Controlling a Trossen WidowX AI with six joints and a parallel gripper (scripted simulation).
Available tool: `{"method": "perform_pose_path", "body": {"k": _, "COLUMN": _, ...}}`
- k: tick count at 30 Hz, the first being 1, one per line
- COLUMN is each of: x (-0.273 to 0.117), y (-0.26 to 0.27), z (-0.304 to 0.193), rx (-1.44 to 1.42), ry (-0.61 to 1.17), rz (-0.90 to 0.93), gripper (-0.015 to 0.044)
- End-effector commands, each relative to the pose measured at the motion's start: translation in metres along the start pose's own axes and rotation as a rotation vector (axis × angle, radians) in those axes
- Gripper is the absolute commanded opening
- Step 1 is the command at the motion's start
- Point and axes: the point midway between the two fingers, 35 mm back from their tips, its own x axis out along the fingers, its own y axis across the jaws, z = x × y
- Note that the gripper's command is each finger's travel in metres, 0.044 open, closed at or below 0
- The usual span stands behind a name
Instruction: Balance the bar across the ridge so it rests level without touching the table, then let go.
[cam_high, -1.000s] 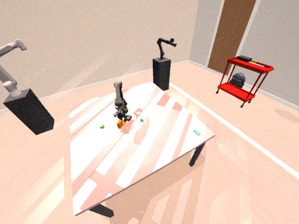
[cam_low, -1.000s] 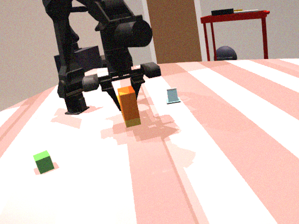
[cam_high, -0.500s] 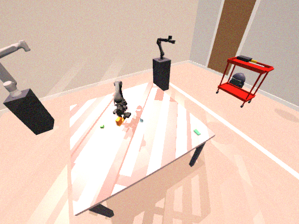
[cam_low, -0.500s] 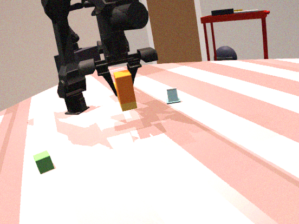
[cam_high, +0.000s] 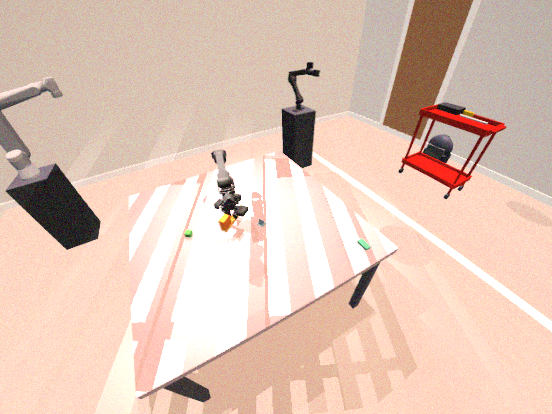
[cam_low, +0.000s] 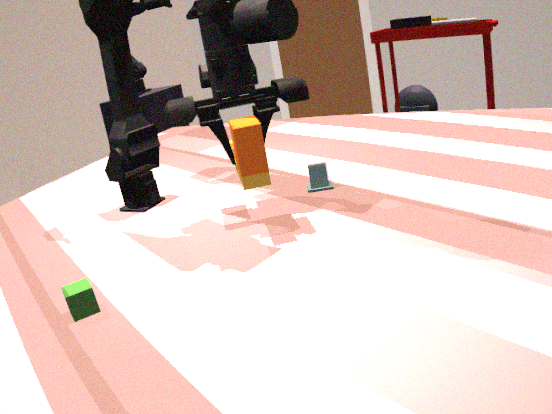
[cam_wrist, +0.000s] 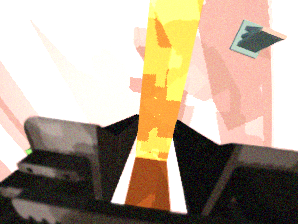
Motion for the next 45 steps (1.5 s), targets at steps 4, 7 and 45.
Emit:
{"method": "perform_pose_path", "body": {"k": 4, "x": -0.003, "y": -0.022, "z": 0.013, "rx": 0.030, "ry": 0.006, "rz": -0.005, "gripper": 0.0000}}
{"method": "perform_pose_path", "body": {"k": 7, "x": -0.003, "y": -0.031, "z": 0.020, "rx": 0.042, "ry": 0.005, "rz": -0.006, "gripper": 0.0000}}
{"method": "perform_pose_path", "body": {"k": 45, "x": -0.006, "y": -0.122, "z": 0.131, "rx": 0.184, "ry": -0.008, "rz": -0.014, "gripper": 0.0000}}
